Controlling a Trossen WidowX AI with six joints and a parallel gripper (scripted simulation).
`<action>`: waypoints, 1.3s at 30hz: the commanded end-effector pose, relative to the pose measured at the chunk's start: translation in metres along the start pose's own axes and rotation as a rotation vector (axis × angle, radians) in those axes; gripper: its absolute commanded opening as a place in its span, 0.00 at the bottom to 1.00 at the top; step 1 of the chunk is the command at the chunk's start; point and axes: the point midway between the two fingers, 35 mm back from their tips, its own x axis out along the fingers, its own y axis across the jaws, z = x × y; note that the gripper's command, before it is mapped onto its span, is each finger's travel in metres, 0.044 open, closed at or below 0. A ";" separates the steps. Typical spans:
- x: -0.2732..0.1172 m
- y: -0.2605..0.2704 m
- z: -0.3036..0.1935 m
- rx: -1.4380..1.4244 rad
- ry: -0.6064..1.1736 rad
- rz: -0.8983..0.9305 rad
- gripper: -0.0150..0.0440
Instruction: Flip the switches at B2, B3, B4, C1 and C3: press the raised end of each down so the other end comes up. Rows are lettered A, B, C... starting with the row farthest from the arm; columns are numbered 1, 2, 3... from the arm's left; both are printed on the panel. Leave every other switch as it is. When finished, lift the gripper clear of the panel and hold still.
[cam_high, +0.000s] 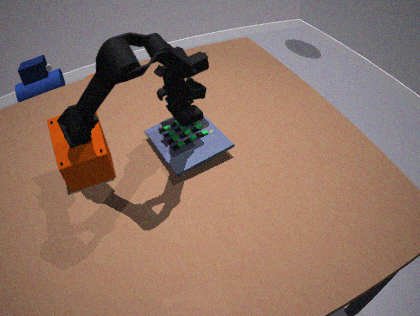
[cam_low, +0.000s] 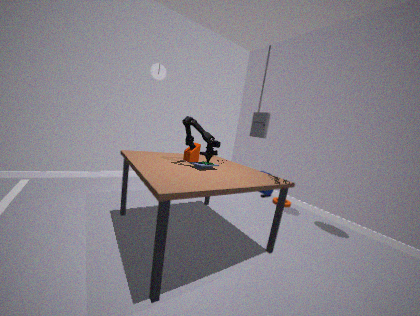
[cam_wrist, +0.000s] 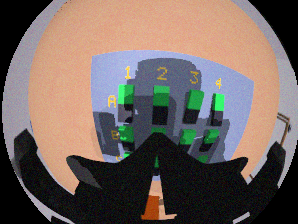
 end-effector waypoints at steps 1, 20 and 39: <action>0.001 -0.001 -0.001 -0.004 0.002 -0.006 0.25; -0.001 0.000 0.000 0.000 -0.001 0.000 0.25; -0.062 -0.032 -0.003 -0.005 -0.024 -0.004 0.25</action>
